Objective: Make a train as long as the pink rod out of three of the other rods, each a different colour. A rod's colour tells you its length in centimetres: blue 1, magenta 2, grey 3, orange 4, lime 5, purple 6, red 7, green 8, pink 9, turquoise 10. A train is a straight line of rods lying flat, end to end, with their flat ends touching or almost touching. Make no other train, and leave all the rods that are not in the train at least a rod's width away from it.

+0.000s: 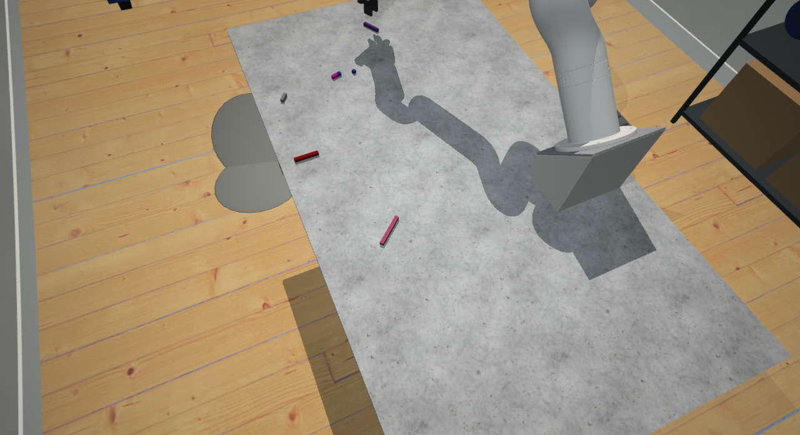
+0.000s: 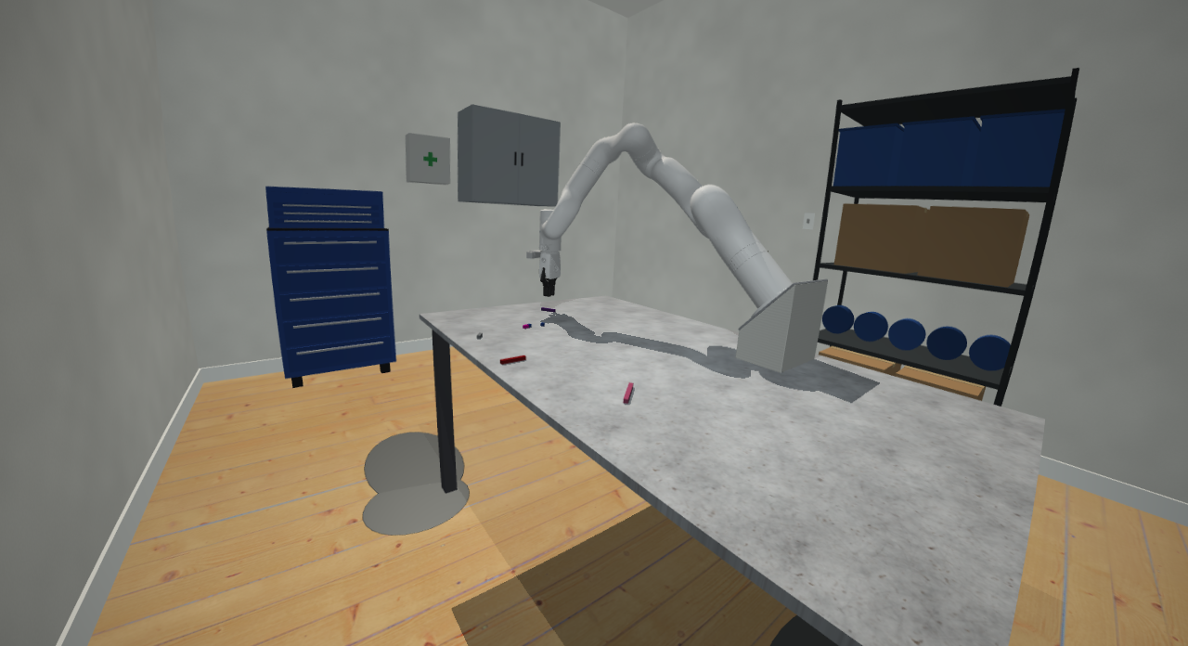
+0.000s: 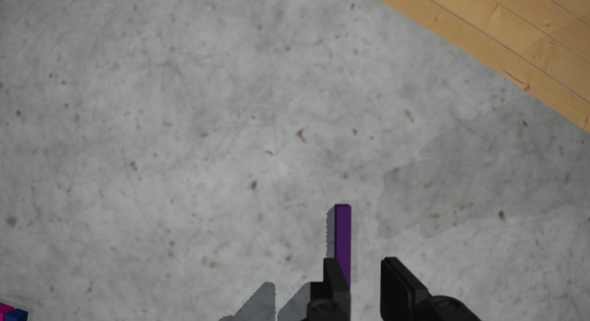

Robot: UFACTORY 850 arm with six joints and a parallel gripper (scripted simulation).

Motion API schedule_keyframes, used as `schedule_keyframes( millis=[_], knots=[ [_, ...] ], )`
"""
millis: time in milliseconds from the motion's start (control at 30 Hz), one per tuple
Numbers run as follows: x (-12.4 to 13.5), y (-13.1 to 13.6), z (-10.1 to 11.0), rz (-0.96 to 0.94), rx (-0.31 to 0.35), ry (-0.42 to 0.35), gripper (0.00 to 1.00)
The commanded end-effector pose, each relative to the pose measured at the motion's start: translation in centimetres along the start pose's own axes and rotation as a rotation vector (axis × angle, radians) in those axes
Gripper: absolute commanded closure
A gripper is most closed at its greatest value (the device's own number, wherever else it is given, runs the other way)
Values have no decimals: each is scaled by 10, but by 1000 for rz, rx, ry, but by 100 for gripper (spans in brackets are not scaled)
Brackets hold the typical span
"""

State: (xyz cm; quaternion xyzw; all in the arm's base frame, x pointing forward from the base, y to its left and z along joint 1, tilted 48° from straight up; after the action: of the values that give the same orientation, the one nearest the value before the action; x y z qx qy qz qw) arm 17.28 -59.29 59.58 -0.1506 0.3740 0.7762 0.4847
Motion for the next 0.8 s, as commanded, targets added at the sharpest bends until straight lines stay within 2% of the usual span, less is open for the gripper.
schedule_keyframes(
  millis=[0, 767],
  knots=[
    [-1, 0, -1, -1, 0, 2, 76],
    [-1, 1, -32, -1, 0, 2, 76]
  ],
)
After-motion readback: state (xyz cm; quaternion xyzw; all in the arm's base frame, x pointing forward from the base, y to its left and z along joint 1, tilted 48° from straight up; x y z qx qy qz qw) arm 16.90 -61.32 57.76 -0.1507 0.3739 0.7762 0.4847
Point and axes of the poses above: the point where the finger pads meet when closed, its own z axis back along the fingers, its own y axis across the jaws, x = y × z, the point moved 7 cm from there along z, back along the fingers, and after that the axes turned 6 degrees about z, right-handed, at the moved point
